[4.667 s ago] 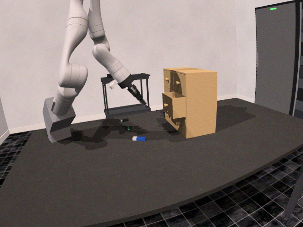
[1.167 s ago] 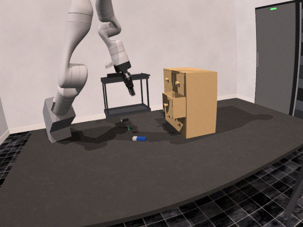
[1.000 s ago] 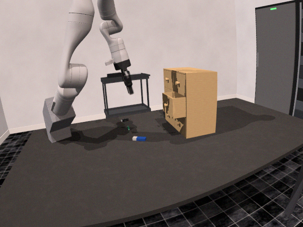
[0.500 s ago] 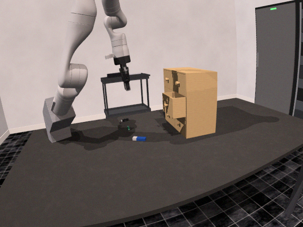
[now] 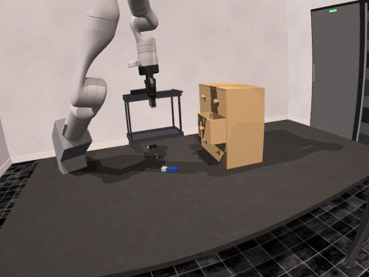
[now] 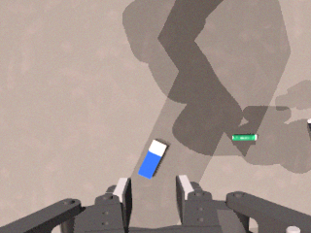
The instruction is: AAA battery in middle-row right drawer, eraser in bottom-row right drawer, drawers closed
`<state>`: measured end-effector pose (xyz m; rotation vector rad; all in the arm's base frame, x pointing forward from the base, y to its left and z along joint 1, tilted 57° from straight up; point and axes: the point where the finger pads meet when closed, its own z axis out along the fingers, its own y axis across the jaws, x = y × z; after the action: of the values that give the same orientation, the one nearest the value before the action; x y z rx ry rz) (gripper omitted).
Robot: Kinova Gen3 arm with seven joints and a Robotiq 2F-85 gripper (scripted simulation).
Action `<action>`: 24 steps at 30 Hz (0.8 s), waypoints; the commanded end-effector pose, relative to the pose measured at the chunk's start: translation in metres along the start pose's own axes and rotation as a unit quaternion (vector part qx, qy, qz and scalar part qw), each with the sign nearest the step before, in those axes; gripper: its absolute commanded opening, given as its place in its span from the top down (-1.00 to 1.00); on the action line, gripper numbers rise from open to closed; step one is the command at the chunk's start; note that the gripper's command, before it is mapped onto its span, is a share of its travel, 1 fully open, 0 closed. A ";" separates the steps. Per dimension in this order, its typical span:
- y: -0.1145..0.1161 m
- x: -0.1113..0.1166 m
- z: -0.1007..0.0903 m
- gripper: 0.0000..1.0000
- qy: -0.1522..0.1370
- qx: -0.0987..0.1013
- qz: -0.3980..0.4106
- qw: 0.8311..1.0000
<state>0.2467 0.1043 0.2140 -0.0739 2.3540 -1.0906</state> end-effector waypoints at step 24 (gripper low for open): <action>0.000 0.005 -0.006 0.34 0.021 -0.002 -0.002 1.000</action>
<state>0.2404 0.1066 0.2155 -0.0552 2.3861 -1.0978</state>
